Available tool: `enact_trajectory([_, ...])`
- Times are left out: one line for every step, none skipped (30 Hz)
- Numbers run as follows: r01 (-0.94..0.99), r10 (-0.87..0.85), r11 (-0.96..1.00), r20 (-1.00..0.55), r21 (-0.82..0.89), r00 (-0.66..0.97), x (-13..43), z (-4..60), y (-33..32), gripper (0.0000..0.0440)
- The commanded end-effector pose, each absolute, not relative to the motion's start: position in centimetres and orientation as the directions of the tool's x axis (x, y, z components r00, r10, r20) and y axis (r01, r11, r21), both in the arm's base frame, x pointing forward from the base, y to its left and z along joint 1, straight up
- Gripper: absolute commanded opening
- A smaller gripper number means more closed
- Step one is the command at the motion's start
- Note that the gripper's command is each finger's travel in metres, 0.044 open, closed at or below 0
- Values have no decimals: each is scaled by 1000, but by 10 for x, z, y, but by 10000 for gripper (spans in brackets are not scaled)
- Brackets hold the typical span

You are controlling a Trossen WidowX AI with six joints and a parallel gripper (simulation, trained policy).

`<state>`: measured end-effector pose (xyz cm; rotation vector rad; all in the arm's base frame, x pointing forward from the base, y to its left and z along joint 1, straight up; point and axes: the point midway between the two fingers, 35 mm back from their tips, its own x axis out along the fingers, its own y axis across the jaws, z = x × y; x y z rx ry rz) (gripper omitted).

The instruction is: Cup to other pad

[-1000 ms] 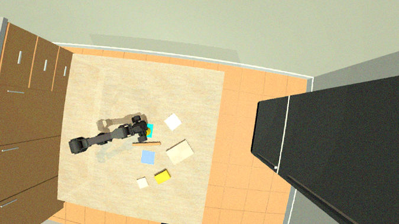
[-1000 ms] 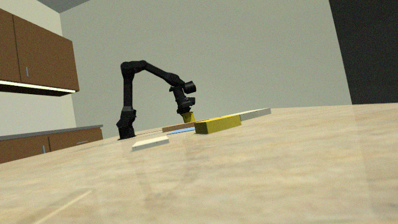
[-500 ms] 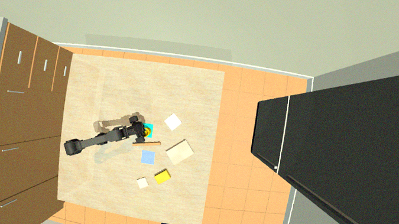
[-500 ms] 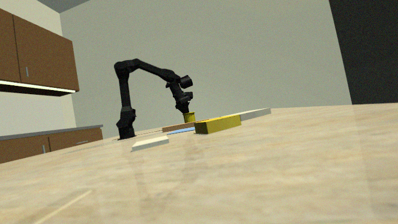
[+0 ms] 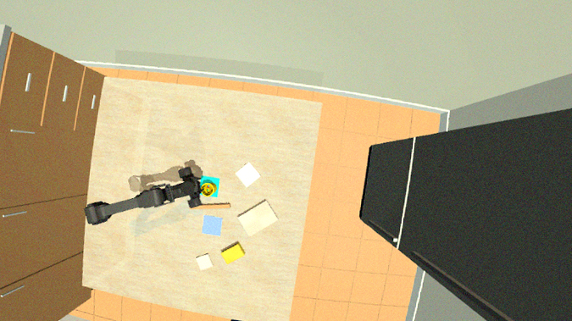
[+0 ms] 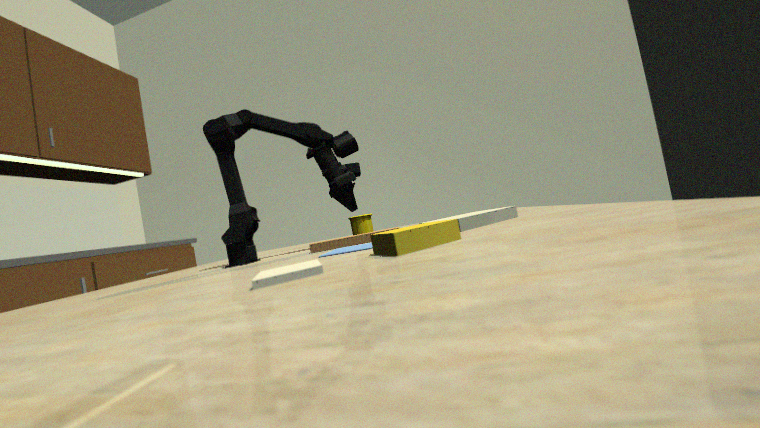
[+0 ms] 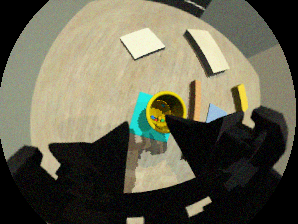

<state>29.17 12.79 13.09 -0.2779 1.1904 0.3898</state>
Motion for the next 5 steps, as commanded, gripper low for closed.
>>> enact_trajectory([-425,166,905,-924,4,345,293,144,128,301])
enact_trajectory([-422,169,907,-921,5,351,293,147,127,325])
enact_trajectory([-419,171,908,-918,7,357,294,151,127,348])
enact_trajectory([-415,174,910,-915,7,364,294,154,126,372])
enact_trajectory([-412,176,911,-912,8,370,295,158,125,397])
